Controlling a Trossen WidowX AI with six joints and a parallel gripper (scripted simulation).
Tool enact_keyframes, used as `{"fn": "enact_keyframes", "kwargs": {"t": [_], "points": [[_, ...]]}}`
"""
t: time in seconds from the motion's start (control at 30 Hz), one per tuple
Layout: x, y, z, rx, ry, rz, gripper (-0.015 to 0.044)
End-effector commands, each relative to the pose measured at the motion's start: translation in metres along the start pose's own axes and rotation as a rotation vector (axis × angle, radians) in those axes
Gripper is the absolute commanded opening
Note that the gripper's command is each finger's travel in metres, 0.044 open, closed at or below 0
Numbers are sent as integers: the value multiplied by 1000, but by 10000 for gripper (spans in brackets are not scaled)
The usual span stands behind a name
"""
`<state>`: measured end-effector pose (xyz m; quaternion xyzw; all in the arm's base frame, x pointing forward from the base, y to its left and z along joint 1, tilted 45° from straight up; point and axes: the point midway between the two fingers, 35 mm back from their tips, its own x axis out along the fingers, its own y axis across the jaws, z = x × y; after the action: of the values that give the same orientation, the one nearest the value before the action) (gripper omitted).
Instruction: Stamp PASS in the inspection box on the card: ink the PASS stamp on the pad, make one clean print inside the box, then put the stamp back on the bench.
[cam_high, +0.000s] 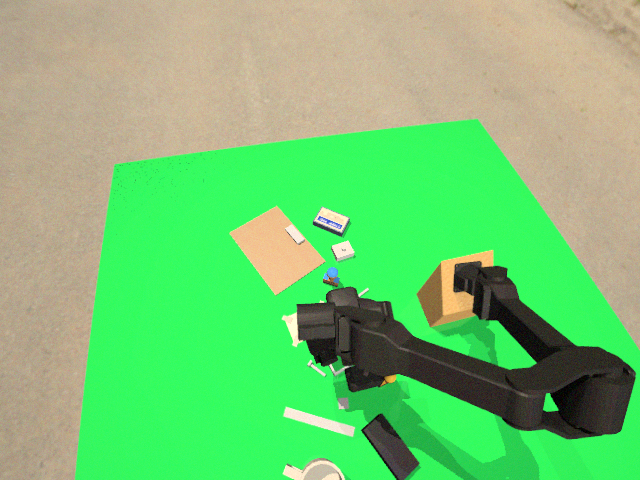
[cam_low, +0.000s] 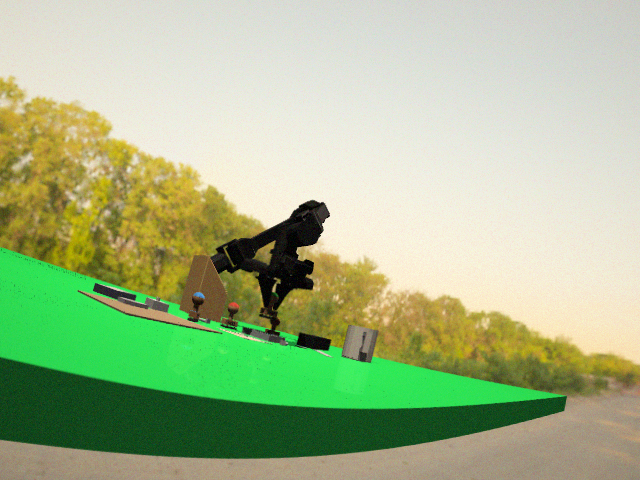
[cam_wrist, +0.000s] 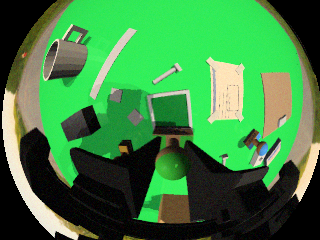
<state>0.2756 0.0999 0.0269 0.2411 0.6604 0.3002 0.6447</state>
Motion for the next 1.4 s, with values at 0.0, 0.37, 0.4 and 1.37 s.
{"fn": "enact_keyframes", "kwargs": {"t": [0.0,0.37,0.4,1.37], "points": [[-7,0,0,-2,-1,-3,0],[-18,-5,4,84,-2,-4,0],[-18,-7,6,119,-2,-4,0],[-21,-76,46,1125,-13,-11,0]]}}
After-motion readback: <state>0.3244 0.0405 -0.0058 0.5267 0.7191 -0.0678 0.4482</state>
